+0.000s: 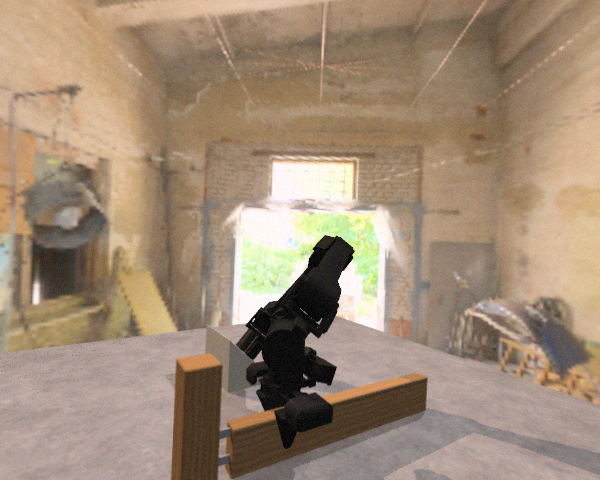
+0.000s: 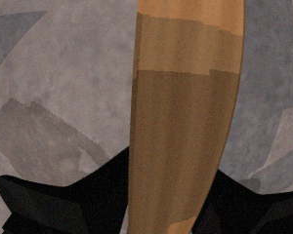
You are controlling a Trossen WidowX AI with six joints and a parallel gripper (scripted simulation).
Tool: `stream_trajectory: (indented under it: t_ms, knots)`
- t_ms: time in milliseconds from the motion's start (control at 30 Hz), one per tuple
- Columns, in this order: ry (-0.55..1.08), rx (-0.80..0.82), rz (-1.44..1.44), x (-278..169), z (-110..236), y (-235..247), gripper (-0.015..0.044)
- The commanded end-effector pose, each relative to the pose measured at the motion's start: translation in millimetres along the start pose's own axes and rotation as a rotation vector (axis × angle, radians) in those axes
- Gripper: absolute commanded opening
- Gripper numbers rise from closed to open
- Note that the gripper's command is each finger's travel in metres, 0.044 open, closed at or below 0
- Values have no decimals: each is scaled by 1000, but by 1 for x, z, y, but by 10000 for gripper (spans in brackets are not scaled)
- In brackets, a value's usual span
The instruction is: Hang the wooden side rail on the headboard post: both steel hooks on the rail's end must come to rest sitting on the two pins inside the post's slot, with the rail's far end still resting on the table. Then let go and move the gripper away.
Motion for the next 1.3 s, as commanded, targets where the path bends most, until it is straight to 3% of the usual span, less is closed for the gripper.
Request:
stream_trajectory:
  t_ms: [0, 1267]
  knots:
    - [3, -14, 7, -1, 6, -1, 0]
    - [3, -14, 7, -1, 13, -1, 0]
Point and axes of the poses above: the point midway between the two fingers, 35 mm back from their tips, its own z axis back along the fingers, its own y axis across the jaws, x = y × z, the point moved 7 cm from there along z, back along the fingers, and after that the axes turned 9 degrees about -z, right-handed, at the moved point
